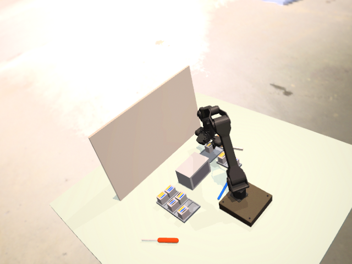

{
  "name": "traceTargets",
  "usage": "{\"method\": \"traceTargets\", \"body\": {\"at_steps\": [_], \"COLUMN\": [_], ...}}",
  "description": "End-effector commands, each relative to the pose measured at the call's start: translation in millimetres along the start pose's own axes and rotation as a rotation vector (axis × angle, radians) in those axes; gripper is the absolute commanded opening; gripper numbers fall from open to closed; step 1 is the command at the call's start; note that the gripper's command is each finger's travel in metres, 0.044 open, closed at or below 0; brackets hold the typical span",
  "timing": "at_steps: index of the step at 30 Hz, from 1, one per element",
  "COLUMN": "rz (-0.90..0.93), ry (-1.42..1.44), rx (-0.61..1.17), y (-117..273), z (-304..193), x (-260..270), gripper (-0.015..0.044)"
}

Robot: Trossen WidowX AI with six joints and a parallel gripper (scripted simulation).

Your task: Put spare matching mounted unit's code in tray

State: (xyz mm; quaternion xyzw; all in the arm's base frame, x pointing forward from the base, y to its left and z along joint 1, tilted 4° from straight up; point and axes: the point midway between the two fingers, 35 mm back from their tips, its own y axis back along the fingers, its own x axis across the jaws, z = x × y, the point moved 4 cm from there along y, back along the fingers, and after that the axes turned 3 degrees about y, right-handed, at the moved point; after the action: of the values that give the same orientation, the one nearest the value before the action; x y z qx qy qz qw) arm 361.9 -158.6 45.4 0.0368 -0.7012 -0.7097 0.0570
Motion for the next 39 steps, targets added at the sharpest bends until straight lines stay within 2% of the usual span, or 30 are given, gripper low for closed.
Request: {"method": "traceTargets", "body": {"at_steps": [1,11,28,30,35,39], "rz": [0.007,0.007,0.0,0.001,0.006,0.007], "ry": [0.005,0.005,0.0,0.001,0.004,0.005], "rx": [0.0,0.0,0.0,0.0,0.0,0.0], "y": [-4.2,-11.1,-5.8,13.0,89.2,98.9], "z": [0.8,1.7,0.8,-0.4,0.7,1.6], "x": [2.1,3.7,1.5,-0.6,1.4,2.8], "gripper": [0.0,0.0,0.044,0.044,0.044,0.044]}}
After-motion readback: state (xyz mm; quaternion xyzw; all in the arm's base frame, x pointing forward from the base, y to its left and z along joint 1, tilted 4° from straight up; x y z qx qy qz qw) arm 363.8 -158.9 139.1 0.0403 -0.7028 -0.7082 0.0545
